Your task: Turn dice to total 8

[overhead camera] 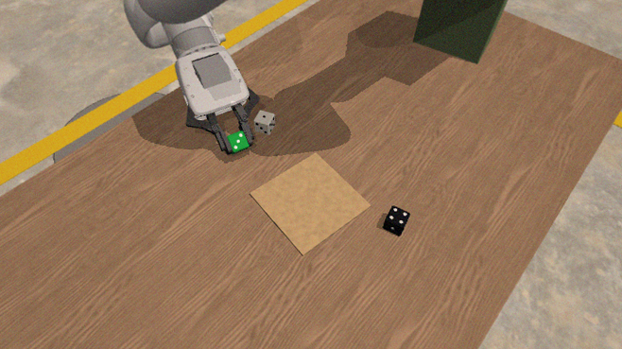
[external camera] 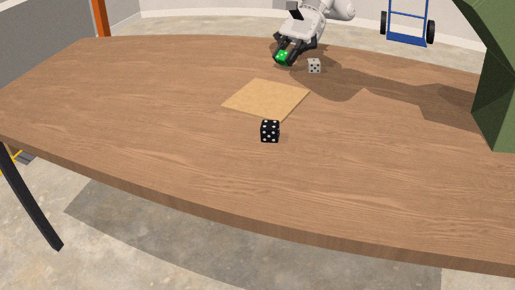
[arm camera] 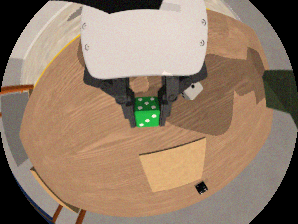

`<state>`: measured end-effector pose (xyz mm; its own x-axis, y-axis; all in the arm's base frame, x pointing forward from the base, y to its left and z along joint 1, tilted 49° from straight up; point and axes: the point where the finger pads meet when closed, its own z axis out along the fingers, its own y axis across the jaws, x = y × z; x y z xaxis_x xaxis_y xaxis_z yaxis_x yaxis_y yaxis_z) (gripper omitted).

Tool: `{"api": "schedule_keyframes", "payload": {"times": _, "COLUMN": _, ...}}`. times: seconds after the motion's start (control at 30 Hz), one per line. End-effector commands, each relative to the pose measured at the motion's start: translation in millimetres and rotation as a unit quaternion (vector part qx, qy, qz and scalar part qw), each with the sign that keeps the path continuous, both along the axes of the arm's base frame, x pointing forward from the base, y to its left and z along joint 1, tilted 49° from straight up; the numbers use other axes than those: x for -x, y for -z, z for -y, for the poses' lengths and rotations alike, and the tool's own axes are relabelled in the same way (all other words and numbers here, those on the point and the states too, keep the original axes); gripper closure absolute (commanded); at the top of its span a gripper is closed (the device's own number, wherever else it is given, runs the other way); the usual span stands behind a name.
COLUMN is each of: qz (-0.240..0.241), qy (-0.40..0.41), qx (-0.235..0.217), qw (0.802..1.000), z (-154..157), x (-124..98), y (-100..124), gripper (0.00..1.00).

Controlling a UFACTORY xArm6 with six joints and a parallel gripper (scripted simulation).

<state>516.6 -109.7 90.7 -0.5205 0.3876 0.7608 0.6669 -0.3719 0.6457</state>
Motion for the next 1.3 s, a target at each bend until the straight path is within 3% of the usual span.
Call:
{"api": "schedule_keyframes", "payload": {"times": 0.0, "qz": 0.001, "qy": 0.000, "qx": 0.000, "qw": 1.000, "z": 0.5, "x": -1.5, "y": 0.6, "gripper": 0.73}}
{"api": "schedule_keyframes", "payload": {"times": 1.27, "qz": 0.001, "qy": 0.000, "qx": 0.000, "qw": 1.000, "z": -0.7, "x": -6.9, "y": 5.4, "gripper": 0.73}}
